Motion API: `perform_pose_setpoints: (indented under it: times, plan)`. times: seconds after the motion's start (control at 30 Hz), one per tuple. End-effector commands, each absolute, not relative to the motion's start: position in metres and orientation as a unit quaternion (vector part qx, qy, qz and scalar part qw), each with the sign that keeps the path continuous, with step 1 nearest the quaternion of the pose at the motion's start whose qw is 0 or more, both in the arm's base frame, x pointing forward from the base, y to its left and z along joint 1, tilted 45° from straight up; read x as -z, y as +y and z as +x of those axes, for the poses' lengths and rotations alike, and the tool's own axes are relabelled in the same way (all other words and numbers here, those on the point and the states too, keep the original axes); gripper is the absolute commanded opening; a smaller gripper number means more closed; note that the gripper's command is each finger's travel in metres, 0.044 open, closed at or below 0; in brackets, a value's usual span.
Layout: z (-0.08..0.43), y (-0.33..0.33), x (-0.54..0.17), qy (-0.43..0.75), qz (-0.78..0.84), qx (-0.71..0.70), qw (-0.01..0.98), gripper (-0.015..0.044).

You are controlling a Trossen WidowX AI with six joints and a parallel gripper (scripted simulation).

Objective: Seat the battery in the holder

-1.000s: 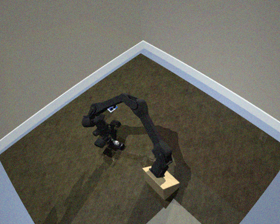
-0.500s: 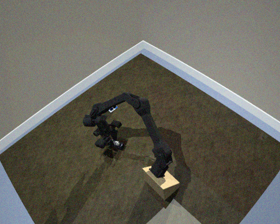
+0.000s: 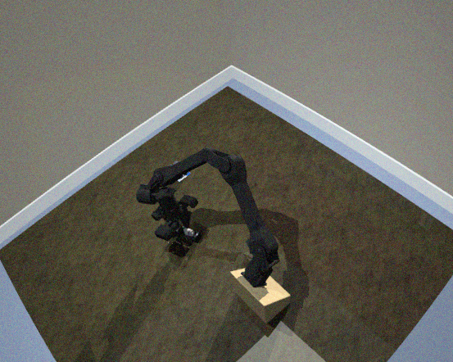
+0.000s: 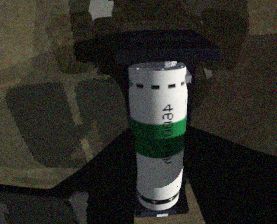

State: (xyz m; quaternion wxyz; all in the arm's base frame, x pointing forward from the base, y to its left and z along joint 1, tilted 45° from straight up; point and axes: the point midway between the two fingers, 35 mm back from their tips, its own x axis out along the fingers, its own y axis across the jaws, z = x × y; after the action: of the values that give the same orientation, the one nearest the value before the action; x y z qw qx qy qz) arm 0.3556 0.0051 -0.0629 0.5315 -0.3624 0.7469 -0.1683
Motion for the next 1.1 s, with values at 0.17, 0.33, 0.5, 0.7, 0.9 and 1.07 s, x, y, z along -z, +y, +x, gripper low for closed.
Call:
perform_pose_setpoints:
  times: [0.17,0.33,0.5,0.7,0.9,1.07]
  plan:
    - [0.3583,0.0045,0.0657,0.735,-0.365,0.160,0.548,0.0076]
    - [0.3576,0.0037,0.0658,0.731,-0.366,0.156,0.555,0.0076]
    - [0.3568,0.0030,0.0658,0.726,-0.368,0.151,0.561,0.0076]
    - [0.3559,0.0020,0.0657,0.721,-0.370,0.146,0.568,0.0076]
    - [0.3547,0.0010,0.0655,0.715,-0.372,0.141,0.575,0.0076]
    - [0.3538,0.0001,0.0652,0.711,-0.373,0.137,0.580,0.0076]
